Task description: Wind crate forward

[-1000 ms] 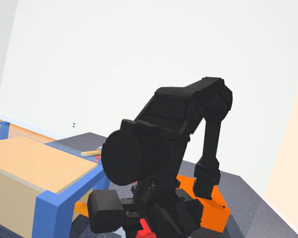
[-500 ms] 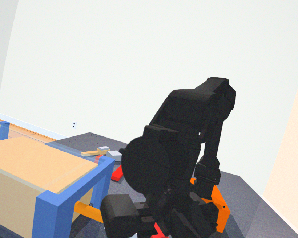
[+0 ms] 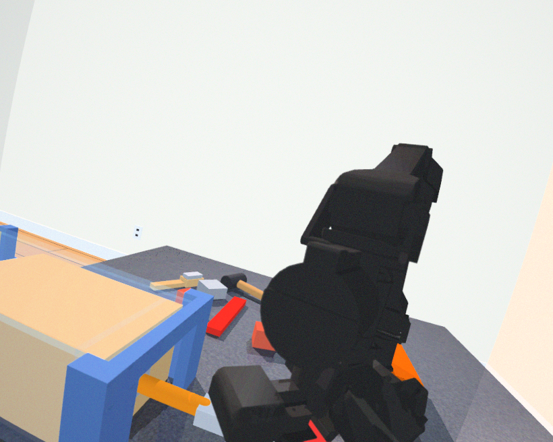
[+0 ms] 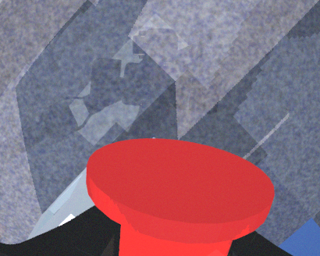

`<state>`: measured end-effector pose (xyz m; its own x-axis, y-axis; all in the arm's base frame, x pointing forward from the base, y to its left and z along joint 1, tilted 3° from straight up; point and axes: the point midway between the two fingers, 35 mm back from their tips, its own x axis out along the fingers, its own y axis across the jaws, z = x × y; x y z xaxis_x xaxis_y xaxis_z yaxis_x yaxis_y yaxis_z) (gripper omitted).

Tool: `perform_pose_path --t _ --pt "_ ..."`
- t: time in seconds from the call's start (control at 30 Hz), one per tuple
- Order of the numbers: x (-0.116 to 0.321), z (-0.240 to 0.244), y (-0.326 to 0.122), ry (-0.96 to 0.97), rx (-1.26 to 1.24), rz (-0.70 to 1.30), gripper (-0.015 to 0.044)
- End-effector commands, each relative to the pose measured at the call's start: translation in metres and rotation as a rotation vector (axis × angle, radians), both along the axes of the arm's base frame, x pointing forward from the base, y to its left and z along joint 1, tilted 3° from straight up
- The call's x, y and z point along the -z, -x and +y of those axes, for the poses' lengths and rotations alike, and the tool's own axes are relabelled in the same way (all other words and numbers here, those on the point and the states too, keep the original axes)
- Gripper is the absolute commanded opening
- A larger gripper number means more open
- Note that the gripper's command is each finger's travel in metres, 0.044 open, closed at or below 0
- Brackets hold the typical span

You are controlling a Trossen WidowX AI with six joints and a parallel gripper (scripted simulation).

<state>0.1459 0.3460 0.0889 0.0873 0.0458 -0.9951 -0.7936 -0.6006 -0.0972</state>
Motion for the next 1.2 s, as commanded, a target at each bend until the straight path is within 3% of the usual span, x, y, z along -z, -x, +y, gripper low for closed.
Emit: perform_pose_path --t 0.0,1.17 --pt "0.002 -0.005 0.014 0.014 -0.010 0.025 0.0000" --pt "0.006 -0.030 0.047 0.015 -0.010 0.027 0.0000"
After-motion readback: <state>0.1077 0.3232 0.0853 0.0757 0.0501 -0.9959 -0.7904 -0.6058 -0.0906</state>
